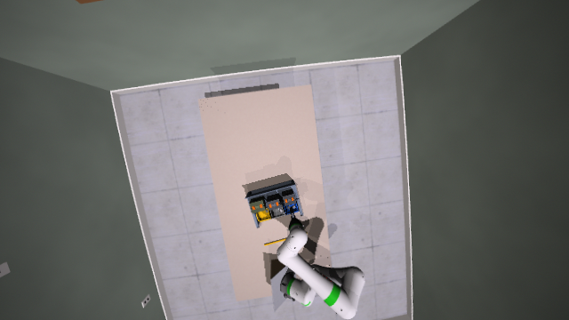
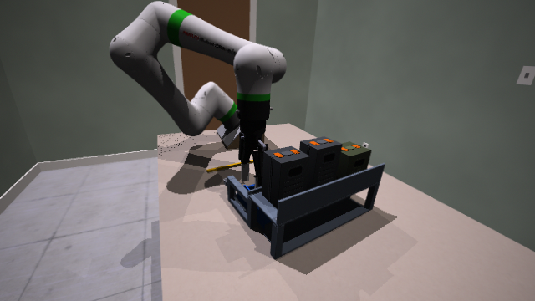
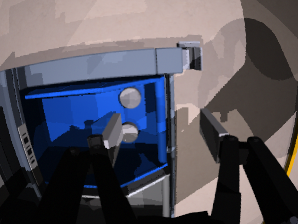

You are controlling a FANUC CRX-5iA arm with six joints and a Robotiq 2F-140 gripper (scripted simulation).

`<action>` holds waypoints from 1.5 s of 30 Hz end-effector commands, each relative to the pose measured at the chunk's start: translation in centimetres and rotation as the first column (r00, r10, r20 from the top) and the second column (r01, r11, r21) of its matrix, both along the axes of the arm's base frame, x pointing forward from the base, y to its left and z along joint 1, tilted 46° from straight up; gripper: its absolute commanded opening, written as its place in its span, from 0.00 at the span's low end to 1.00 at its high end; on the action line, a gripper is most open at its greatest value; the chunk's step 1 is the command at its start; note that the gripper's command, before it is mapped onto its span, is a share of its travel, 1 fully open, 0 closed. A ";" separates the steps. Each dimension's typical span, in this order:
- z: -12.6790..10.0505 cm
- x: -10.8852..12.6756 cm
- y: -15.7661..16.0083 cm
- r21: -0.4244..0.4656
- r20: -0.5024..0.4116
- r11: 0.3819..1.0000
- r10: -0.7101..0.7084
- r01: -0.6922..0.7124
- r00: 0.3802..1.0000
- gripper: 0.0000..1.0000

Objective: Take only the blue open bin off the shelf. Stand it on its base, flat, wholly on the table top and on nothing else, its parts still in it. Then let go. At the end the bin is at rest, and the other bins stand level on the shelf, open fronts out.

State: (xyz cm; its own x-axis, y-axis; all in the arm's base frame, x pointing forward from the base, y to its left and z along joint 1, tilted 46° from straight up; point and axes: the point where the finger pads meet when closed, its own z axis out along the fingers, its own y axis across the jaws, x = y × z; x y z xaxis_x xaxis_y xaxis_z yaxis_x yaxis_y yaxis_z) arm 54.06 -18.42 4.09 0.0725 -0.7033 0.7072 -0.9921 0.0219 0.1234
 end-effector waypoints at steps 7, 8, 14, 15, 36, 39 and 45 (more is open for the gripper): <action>0.0 0.0 0.0 0.000 0.000 1.000 0.000 0.000 1.000 0.00; 0.0 0.0 0.0 0.000 0.000 1.000 0.000 0.000 1.000 0.00; 0.0 0.0 0.0 0.000 0.000 1.000 0.000 0.000 1.000 0.00; 0.0 0.0 0.0 0.000 0.000 1.000 0.000 0.000 1.000 0.00; 0.0 0.0 0.0 0.000 0.000 1.000 0.000 0.000 1.000 0.00; 0.0 0.0 0.0 0.000 0.000 1.000 0.000 0.000 1.000 0.00; 0.0 0.0 0.0 0.000 0.000 1.000 0.000 0.000 1.000 0.00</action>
